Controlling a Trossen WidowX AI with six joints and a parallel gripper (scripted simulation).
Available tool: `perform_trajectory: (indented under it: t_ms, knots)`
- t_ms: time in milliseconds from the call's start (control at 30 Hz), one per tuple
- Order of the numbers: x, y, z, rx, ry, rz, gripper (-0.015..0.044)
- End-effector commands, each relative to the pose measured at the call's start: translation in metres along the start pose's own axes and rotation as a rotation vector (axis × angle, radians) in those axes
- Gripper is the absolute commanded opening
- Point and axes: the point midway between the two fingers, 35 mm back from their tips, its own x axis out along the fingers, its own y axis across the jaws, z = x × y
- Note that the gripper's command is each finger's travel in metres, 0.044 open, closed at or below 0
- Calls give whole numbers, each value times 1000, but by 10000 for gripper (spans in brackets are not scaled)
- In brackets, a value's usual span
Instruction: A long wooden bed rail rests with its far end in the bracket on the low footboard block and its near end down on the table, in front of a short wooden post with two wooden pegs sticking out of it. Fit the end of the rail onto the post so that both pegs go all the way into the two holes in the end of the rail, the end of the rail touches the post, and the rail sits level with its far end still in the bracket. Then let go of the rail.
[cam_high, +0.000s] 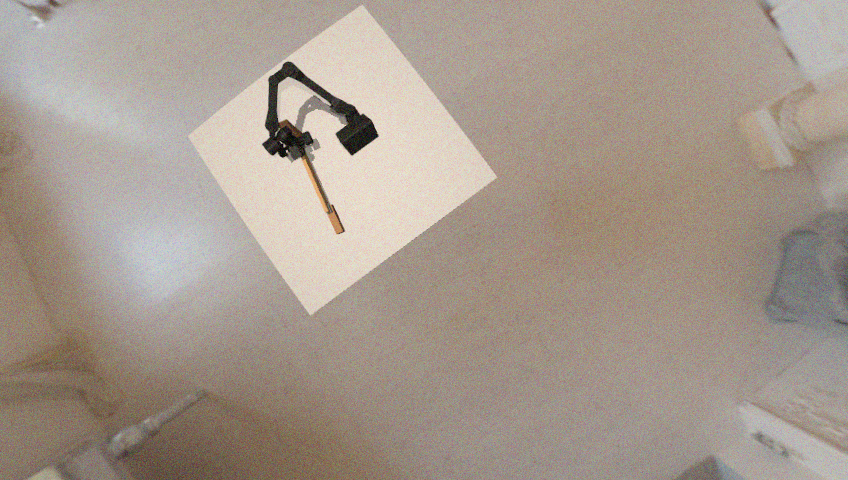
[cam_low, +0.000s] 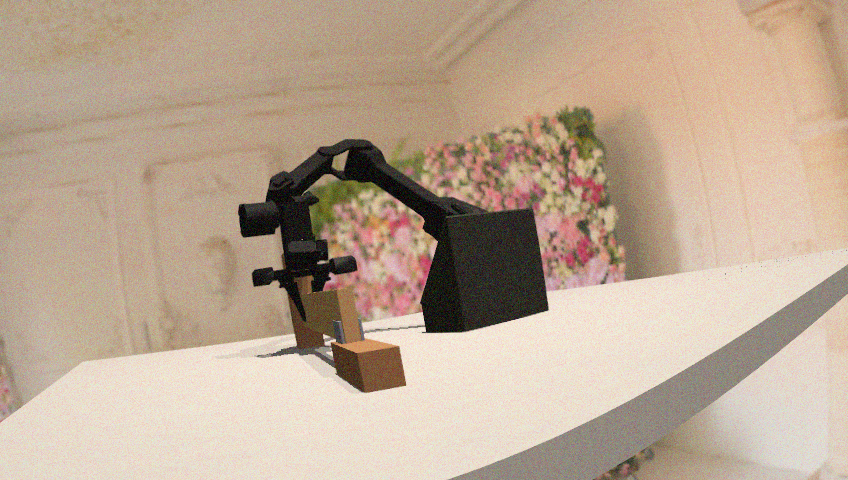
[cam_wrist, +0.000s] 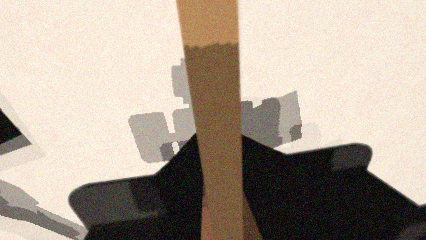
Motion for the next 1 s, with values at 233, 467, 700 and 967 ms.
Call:
perform_trajectory:
  t_ms: [233,467,700,967]
  knots:
    - [-1,0,-5,-1,3,-3,0]
    - [-2,0,-7,-1,3,-3,0]
    - [-2,0,-9,-1,3,-3,0]
    - [-1,-1,-5,1,-4,-2,131]
